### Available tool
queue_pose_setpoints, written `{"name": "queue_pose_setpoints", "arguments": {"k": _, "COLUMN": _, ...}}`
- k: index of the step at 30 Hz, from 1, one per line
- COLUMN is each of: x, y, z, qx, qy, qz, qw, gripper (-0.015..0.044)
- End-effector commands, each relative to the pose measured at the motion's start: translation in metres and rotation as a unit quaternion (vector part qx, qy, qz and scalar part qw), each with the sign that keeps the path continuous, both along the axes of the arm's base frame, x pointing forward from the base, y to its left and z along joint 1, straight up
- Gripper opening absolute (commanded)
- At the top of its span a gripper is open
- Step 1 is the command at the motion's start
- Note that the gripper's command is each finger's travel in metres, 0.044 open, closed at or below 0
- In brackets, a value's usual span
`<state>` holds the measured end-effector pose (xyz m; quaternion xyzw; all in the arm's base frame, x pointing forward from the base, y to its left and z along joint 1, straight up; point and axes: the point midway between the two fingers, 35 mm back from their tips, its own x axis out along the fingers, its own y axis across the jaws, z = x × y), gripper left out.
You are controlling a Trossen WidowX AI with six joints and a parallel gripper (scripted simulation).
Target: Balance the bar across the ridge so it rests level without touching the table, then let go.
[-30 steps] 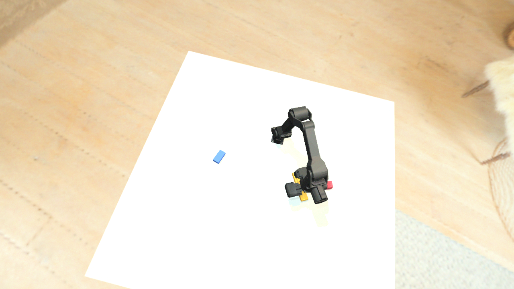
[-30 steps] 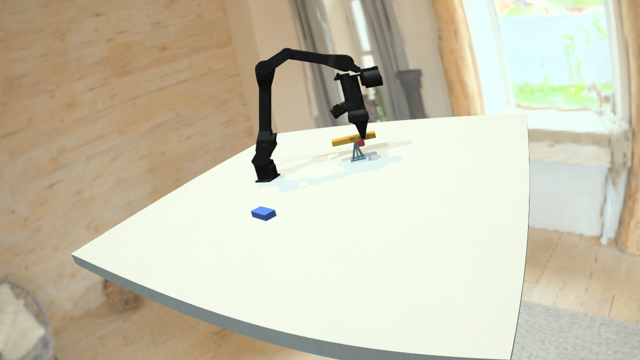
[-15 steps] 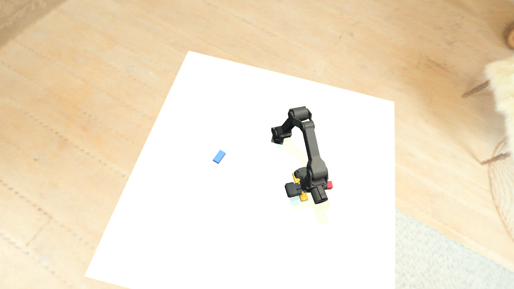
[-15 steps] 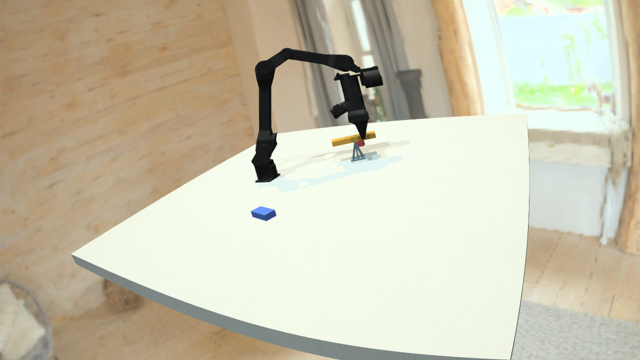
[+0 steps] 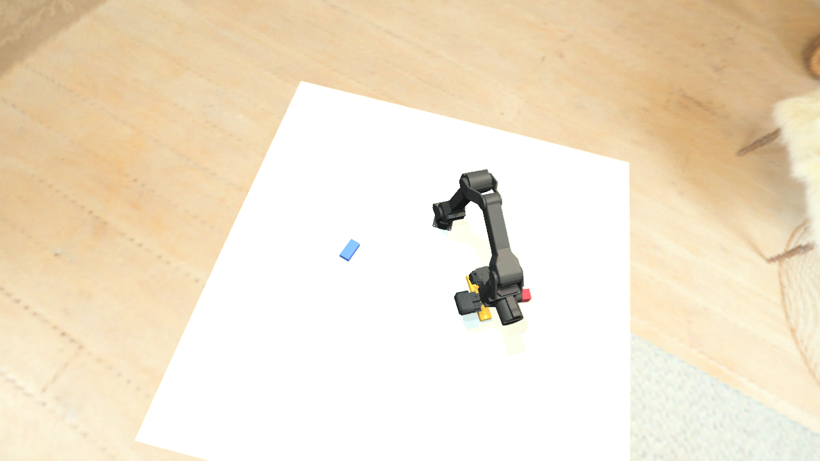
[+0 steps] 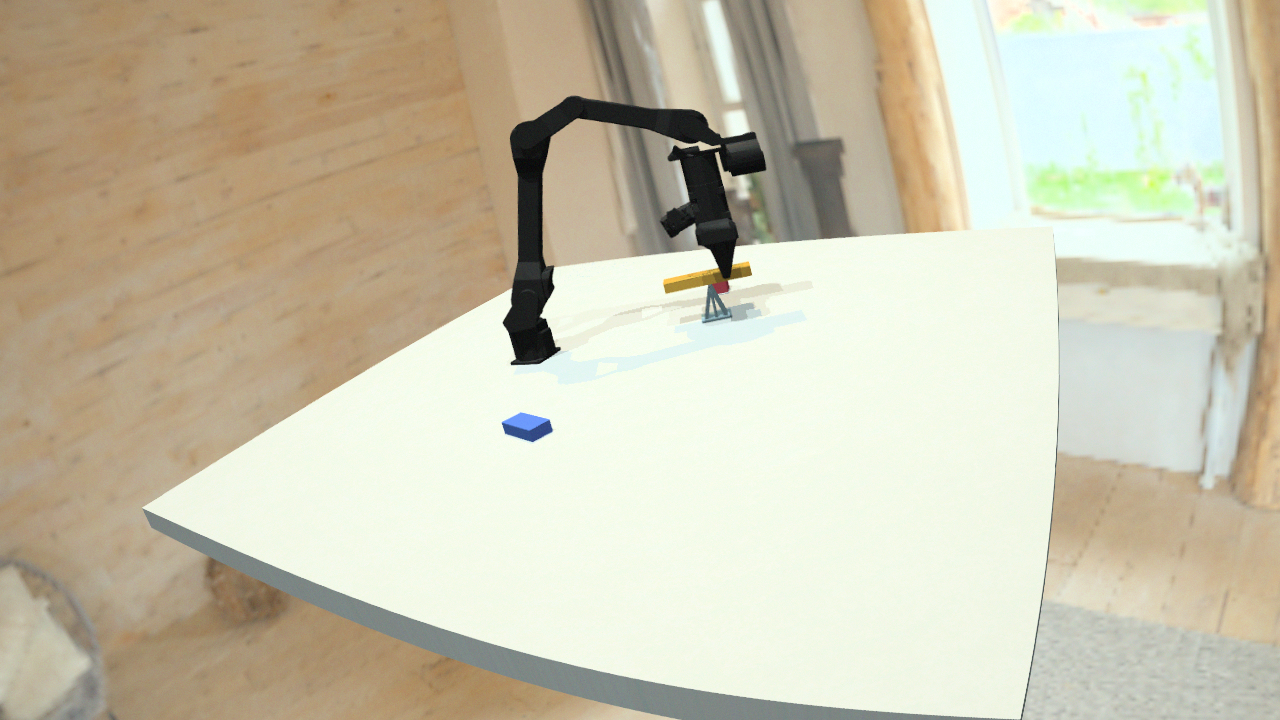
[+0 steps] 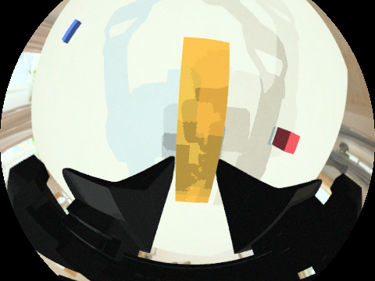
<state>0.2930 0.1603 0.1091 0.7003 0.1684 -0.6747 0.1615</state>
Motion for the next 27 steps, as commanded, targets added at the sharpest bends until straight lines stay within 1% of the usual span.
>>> {"name": "queue_pose_setpoints", "arguments": {"k": 1, "x": 0.000, "y": 0.000, "z": 0.000, "qx": 0.000, "qy": 0.000, "qz": 0.000, "qw": 1.000, "gripper": 0.0185}}
{"name": "queue_pose_setpoints", "arguments": {"k": 3, "x": 0.000, "y": 0.000, "z": 0.000, "qx": 0.000, "qy": 0.000, "qz": 0.000, "qw": 1.000, "gripper": 0.0185}}
{"name": "queue_pose_setpoints", "arguments": {"k": 12, "x": 0.000, "y": 0.000, "z": 0.000, "qx": 0.000, "qy": 0.000, "qz": 0.000, "qw": 1.000, "gripper": 0.0421}}
{"name": "queue_pose_setpoints", "arguments": {"k": 13, "x": 0.000, "y": 0.000, "z": 0.000, "qx": 0.000, "qy": 0.000, "qz": 0.000, "qw": 1.000, "gripper": 0.0440}}
{"name": "queue_pose_setpoints", "arguments": {"k": 17, "x": 0.001, "y": 0.001, "z": 0.007, "qx": 0.000, "qy": 0.000, "qz": 0.000, "qw": 1.000, "gripper": 0.0440}}
{"name": "queue_pose_setpoints", "arguments": {"k": 24, "x": 0.000, "y": 0.000, "z": 0.084, "qx": 0.000, "qy": 0.000, "qz": 0.000, "qw": 1.000, "gripper": 0.0440}}
{"name": "queue_pose_setpoints", "arguments": {"k": 27, "x": -0.003, "y": -0.002, "z": 0.100, "qx": 0.000, "qy": 0.000, "qz": 0.000, "qw": 1.000, "gripper": 0.0440}}
